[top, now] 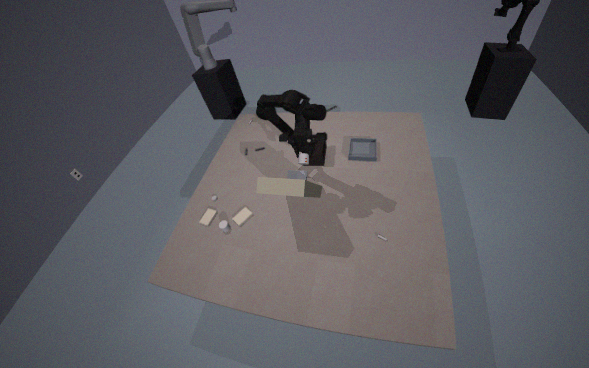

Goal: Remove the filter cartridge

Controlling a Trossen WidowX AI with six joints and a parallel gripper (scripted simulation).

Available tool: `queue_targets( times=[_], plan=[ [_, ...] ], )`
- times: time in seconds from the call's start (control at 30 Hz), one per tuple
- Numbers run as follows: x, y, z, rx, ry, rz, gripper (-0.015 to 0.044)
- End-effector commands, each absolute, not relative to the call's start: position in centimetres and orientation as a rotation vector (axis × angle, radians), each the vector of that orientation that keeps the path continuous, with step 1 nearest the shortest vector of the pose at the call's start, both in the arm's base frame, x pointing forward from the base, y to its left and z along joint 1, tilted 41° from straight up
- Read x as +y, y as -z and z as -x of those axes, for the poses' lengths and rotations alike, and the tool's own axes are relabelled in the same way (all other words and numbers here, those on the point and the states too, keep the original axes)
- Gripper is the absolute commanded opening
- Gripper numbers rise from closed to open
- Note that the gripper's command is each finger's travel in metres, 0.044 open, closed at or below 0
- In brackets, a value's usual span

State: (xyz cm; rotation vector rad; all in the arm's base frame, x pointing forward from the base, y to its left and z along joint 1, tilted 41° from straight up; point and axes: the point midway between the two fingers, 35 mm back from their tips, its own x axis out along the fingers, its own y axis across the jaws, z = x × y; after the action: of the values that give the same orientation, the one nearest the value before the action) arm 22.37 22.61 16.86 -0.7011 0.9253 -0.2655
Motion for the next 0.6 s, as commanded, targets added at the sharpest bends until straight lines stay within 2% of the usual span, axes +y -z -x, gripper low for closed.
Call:
queue_targets(
  times=[0.0, 0.3, 0.57],
  plan=[
    [24.1, -15.8, -22.4, 0.921, 0.266, 0.682, 0.0000],
    [25.5, -13.5, -22.0, 0.945, 0.264, 0.706, 0.0000],
    [29.3, -9.8, -17.8, 1.087, -0.021, 0.886, 0.0000]
  ],
)
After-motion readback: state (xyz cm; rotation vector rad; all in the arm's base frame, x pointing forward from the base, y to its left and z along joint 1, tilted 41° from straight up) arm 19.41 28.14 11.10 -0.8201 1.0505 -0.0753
